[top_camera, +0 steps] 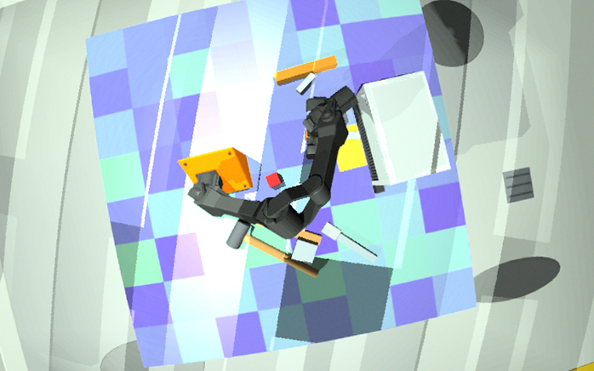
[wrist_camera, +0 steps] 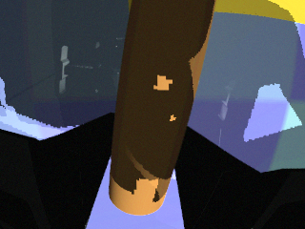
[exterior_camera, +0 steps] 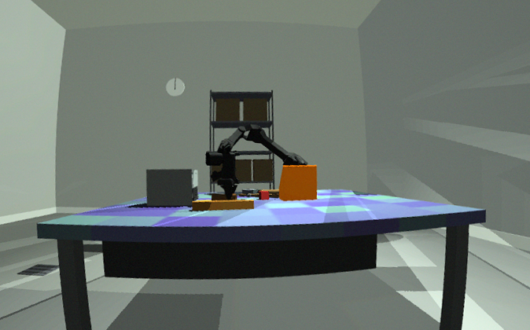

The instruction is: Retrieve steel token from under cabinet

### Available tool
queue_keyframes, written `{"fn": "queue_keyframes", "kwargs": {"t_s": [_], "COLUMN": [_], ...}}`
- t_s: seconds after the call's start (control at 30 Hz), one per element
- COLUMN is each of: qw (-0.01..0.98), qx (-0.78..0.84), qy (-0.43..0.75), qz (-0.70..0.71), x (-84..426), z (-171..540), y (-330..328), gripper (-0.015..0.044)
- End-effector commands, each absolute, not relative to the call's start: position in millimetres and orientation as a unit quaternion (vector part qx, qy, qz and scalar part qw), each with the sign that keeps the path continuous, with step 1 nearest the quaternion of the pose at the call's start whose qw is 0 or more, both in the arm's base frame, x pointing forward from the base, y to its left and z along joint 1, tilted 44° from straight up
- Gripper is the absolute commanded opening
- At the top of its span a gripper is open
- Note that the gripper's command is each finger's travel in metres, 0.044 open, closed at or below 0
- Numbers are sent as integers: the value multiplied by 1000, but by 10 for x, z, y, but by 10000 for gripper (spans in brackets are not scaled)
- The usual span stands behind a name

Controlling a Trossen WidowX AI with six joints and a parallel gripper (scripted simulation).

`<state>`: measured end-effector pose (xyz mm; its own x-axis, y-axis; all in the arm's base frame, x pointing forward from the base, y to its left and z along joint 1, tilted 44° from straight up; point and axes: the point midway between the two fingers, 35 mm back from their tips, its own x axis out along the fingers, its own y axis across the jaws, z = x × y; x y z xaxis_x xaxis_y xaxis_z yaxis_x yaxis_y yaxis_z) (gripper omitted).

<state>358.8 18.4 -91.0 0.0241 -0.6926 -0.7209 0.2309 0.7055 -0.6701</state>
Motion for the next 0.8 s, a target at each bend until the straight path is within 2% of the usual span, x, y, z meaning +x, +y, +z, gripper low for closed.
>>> {"fn": "queue_keyframes", "kwargs": {"t_s": [0.0, 0.77], "qw": [689, 688], "qx": [-189, -189], "qy": [615, 616], "qz": [-334, -334], "x": [3523, 3262], "z": [-933, -981], "y": [195, 234], "gripper": [0, 0]}}
